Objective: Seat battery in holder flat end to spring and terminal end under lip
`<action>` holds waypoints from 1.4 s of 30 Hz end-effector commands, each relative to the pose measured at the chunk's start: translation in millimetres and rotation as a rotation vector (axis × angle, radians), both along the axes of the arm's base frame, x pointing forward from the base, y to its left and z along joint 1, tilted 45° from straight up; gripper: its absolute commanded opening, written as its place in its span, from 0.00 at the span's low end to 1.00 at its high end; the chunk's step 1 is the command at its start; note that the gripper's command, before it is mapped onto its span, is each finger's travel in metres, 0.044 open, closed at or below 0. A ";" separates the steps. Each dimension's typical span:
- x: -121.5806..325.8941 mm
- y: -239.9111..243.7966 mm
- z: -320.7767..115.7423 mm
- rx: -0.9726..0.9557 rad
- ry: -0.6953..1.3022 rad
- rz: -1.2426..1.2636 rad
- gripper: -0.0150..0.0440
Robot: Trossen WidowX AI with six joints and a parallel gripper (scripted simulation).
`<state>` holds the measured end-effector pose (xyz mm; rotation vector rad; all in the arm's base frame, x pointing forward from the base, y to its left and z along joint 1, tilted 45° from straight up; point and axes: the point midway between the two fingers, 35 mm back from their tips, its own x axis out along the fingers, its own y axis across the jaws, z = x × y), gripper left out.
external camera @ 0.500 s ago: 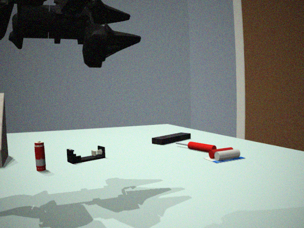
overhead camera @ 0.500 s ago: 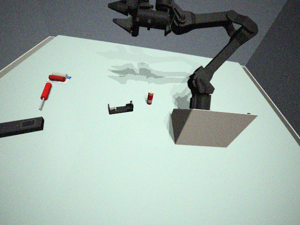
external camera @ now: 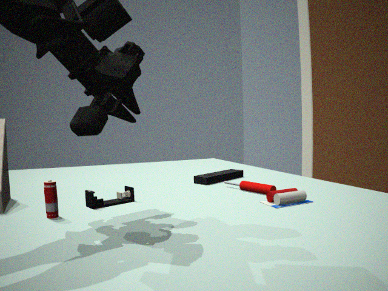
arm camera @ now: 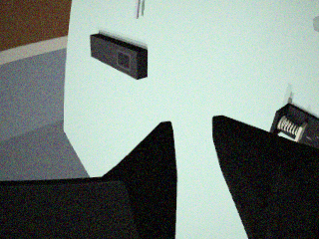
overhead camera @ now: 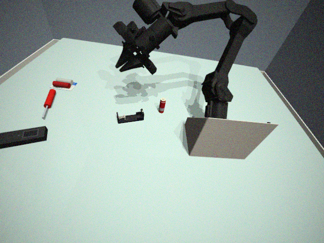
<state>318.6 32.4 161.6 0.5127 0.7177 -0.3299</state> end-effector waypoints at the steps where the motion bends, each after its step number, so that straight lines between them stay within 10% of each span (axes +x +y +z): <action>1: -62.7 -4.6 -54.2 -0.104 0.393 -0.472 0.25; 7: -98.0 -16.0 -44.8 -0.373 0.430 -0.735 0.25; 42: -99.6 -75.0 -98.4 -0.375 0.427 -0.736 0.25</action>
